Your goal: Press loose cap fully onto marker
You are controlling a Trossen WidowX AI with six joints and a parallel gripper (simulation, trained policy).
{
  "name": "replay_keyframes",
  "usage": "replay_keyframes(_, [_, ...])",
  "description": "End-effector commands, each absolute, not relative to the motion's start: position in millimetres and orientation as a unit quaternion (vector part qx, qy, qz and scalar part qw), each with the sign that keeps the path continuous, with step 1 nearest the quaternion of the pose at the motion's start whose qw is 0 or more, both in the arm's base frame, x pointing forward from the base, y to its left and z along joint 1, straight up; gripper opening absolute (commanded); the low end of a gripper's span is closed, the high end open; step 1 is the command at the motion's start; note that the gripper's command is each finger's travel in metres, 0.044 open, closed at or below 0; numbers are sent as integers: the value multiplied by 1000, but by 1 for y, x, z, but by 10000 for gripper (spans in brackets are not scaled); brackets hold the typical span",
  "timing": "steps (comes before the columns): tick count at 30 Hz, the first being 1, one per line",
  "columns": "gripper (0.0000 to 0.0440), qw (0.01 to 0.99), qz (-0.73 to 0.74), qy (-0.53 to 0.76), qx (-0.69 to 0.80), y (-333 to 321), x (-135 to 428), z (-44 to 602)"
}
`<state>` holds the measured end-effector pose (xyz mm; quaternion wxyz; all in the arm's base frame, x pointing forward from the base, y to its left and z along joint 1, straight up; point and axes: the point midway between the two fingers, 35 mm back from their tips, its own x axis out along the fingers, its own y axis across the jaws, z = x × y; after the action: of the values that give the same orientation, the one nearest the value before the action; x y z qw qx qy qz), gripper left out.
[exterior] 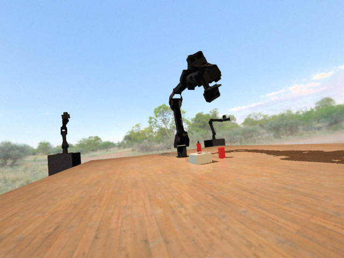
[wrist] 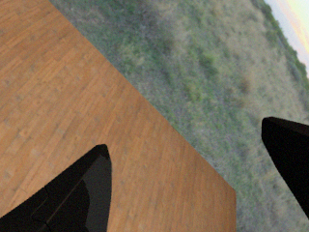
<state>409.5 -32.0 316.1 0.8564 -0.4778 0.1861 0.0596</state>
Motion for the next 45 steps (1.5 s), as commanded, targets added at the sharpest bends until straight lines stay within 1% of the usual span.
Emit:
replay_keyframes(1, [319, 856, 64, 200, -473, -30, 409, 312])
replay_keyframes(45, [326, 803, 161, 404, -408, 5, 373, 228])
